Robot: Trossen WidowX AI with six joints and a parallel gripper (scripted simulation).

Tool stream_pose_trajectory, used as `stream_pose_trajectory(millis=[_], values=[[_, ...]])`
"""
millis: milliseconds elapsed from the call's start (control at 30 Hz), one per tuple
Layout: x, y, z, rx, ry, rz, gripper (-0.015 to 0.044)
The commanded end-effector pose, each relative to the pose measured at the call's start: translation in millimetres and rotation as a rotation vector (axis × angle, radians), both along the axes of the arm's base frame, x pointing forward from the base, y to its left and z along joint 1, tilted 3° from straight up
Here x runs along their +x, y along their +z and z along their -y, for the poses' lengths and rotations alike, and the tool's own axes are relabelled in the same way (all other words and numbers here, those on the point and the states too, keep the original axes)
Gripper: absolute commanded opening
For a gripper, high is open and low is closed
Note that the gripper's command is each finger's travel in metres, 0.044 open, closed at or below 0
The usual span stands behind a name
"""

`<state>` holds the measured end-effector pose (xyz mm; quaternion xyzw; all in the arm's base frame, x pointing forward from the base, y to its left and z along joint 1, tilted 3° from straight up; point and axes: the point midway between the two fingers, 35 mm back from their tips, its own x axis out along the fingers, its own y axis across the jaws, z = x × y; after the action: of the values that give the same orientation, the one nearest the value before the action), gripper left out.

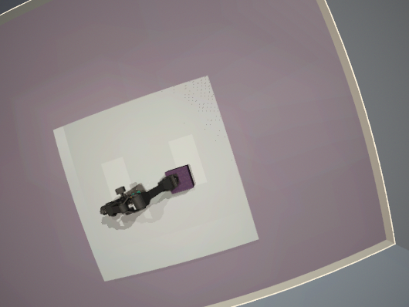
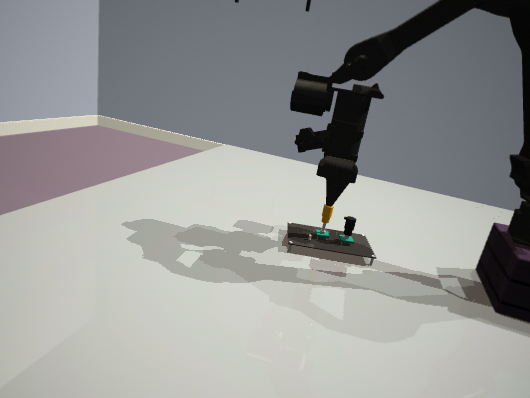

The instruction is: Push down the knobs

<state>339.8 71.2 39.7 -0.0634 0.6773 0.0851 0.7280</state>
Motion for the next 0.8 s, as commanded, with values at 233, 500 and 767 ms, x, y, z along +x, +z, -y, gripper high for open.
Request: stream_pose_trajectory(millis=[233, 500, 767], values=[[0.2, 0.2, 0.5, -0.004, 0.002, 0.002, 0.0000], [0.3, -1.1, 0.5, -0.004, 0.002, 0.002, 0.0000], [0.6, -5.9, 0.3, -0.004, 0.002, 0.002, 0.0000]])
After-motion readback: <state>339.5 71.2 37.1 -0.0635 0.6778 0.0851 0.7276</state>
